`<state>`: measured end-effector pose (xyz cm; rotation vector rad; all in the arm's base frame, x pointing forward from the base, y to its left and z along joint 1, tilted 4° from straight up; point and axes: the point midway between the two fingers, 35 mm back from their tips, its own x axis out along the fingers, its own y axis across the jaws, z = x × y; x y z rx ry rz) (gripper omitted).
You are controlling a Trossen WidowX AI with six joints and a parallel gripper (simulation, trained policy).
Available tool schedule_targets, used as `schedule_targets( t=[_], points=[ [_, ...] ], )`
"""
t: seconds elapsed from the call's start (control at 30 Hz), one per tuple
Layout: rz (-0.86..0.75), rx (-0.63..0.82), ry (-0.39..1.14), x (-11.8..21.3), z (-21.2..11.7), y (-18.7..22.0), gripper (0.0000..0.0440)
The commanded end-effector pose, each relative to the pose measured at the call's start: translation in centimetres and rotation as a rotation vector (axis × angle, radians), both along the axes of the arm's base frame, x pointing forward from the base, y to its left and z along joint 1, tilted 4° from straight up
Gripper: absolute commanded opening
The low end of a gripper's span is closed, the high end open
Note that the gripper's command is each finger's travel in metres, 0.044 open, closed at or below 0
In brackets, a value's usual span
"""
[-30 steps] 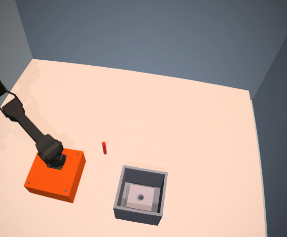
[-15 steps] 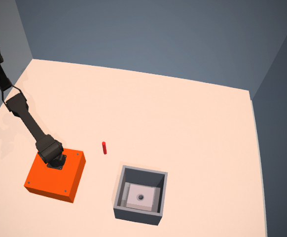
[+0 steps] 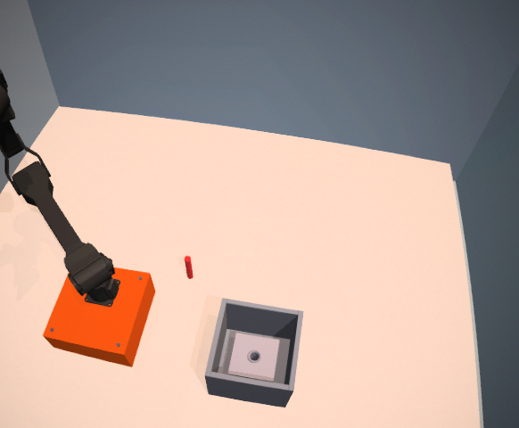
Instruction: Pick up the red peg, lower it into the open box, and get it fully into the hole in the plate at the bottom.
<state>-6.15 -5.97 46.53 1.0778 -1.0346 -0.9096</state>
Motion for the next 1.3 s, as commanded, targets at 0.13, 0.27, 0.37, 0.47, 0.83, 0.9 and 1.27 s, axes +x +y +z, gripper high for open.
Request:
schedule_targets(
  t=[0.13,0.27,0.37,0.47,0.83,0.9,1.27],
  points=[
    [0.072,0.085,-0.019,3.0,-0.6,-2.1,0.044],
    [0.142,0.136,-0.059,4.8,-0.6,-3.0,0.044],
    [0.212,0.18,-0.09,6.3,-0.7,-3.5,0.044],
    [0.286,0.228,-0.118,7.9,-0.9,-3.8,0.044],
    [0.539,0.438,-0.19,14.0,-2.4,-3.6,0.044],
    [0.58,0.48,-0.197,15.1,-2.7,-3.3,0.044],
    [0.736,0.701,-0.204,20.2,-5.1,-1.4,0.044]
  ],
)
